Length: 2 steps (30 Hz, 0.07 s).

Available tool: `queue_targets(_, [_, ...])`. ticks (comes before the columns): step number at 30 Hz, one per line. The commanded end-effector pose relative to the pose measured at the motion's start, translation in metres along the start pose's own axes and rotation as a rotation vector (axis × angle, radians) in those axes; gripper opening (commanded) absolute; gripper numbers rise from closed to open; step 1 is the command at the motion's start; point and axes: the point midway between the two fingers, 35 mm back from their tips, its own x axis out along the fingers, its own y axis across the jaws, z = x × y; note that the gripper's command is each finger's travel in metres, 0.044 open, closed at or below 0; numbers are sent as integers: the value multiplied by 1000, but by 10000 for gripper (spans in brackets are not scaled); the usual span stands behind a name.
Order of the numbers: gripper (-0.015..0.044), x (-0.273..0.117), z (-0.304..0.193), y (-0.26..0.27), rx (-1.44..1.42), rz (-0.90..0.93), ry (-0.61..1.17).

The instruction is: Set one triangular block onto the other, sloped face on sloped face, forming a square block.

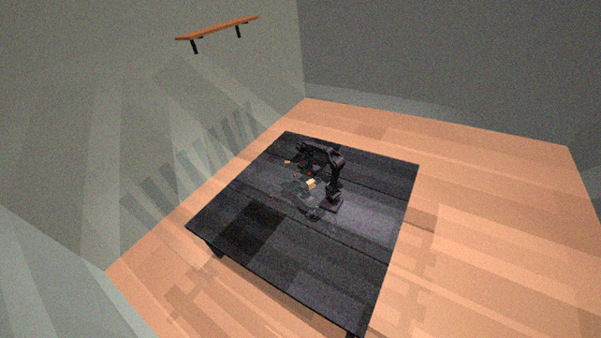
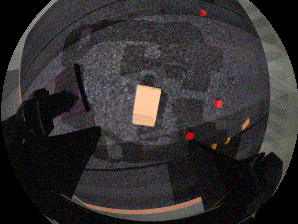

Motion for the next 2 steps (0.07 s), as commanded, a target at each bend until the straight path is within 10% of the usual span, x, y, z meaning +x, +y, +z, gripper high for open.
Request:
queue_targets(1, [440,0,0,0,0,0,0])
queue_targets(2, [440,0,0,0,0,0,0])
